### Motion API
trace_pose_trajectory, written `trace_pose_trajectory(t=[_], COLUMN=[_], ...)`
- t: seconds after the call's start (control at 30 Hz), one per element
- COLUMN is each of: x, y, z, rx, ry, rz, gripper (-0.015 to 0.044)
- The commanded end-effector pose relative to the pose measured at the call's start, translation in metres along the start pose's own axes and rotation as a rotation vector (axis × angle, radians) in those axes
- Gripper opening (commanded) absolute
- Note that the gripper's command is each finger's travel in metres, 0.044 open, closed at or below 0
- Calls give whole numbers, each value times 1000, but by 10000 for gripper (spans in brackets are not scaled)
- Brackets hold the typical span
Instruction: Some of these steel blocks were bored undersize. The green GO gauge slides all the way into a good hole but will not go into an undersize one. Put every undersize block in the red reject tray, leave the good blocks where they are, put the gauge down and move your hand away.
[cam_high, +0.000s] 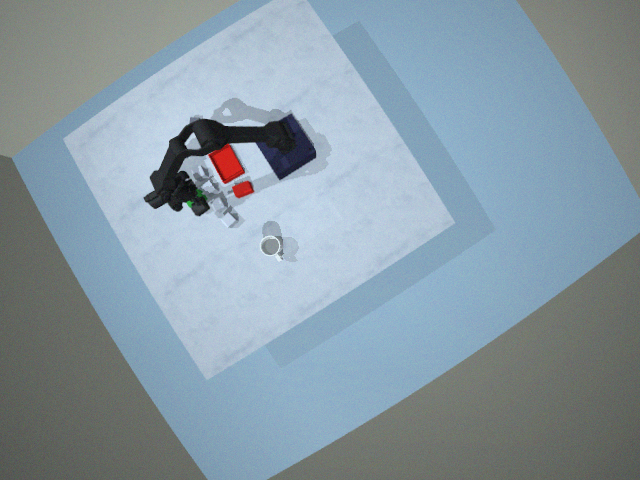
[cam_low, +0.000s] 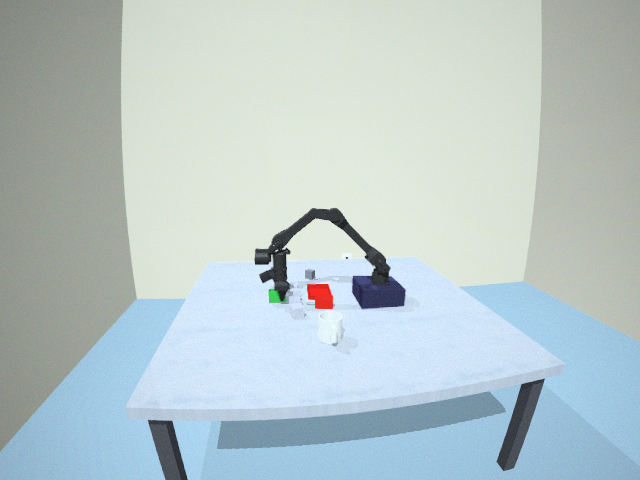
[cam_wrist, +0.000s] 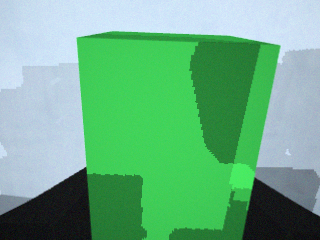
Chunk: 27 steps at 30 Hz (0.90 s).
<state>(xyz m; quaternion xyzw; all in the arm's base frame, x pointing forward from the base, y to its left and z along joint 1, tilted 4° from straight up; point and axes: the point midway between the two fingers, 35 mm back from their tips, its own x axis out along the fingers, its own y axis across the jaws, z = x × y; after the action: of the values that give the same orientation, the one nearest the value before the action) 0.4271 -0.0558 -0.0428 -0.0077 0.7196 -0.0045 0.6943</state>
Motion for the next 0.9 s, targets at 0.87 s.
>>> trace_pose_trajectory(t=[0.87], x=[-4], y=[0], z=[15], rx=[1], ry=[-16], rz=[-5], gripper=[0])
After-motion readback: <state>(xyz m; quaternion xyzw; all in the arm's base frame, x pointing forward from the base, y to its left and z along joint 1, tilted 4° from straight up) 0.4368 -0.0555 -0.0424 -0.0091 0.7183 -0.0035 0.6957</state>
